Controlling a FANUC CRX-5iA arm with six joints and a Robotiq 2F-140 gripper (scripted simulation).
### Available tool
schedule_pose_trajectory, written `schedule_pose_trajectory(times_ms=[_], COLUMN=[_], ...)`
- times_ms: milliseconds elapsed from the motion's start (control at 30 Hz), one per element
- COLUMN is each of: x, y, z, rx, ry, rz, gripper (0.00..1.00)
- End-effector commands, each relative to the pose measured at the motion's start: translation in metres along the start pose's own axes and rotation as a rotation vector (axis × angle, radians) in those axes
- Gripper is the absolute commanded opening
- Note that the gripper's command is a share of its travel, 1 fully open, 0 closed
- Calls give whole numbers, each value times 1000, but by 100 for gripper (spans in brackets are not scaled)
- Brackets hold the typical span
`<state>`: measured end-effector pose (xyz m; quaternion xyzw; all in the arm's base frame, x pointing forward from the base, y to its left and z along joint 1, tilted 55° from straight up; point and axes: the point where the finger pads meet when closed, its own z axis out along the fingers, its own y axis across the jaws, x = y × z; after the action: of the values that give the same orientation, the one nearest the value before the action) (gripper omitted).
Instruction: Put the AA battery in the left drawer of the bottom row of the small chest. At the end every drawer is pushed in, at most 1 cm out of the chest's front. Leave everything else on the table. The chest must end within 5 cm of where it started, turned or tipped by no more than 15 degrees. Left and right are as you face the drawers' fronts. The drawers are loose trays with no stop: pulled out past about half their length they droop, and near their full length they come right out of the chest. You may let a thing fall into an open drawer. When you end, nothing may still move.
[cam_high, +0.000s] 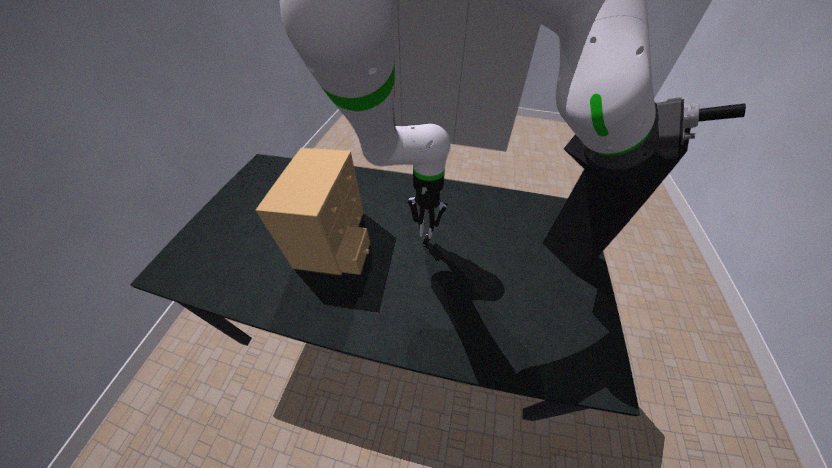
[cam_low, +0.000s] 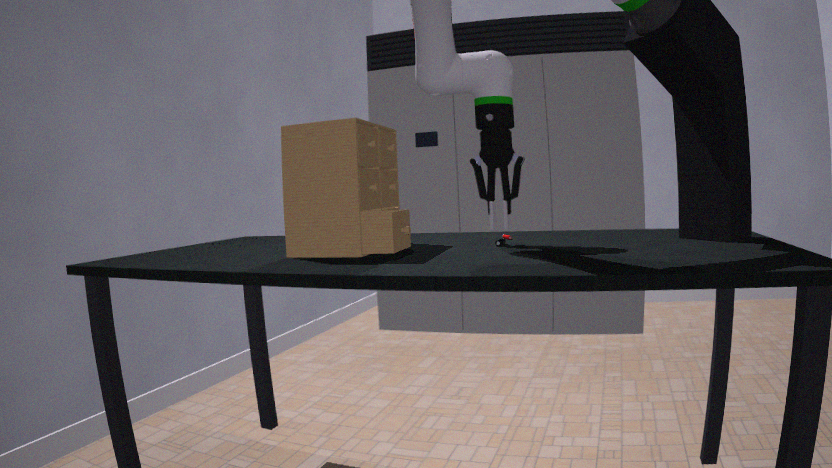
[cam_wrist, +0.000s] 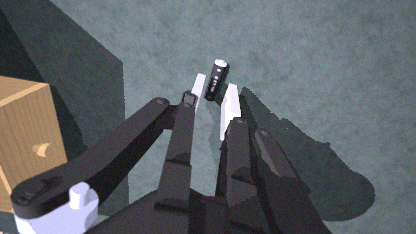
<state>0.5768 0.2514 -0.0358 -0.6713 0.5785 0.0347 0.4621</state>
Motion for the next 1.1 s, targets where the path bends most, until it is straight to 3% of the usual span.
schedule_pose_trajectory(times_ms=[0,1067], x=[0,1], y=[0,0], z=[9,16], rx=[0,0], ry=[0,0], rz=[0,0], gripper=[17,17])
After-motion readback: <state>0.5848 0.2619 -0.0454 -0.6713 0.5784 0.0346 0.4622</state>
